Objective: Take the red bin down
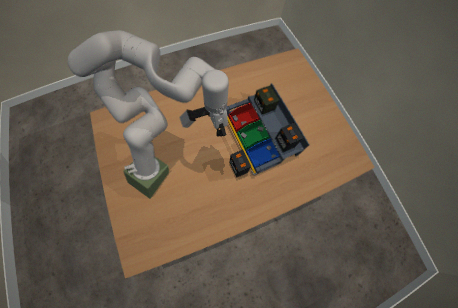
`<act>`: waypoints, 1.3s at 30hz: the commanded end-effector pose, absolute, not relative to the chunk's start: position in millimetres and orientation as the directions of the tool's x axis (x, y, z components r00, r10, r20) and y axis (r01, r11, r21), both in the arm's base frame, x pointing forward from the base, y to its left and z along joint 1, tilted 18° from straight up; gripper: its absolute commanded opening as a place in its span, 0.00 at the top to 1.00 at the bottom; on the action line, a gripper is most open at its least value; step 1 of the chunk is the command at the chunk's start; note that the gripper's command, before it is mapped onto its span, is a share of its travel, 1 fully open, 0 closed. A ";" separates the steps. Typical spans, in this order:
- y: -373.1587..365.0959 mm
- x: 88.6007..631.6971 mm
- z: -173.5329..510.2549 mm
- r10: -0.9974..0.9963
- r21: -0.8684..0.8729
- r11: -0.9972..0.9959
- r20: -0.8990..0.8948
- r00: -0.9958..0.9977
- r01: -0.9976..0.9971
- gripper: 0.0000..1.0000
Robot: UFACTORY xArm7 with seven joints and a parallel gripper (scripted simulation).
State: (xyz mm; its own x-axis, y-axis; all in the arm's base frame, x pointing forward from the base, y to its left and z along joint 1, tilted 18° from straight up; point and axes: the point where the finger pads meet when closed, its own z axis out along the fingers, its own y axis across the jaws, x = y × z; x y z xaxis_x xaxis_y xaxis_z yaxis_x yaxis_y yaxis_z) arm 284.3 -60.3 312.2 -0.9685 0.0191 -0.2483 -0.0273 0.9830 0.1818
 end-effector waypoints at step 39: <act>-61.3 278.5 307.1 0.019 0.181 0.983 -0.251 -0.968 -0.027 0.00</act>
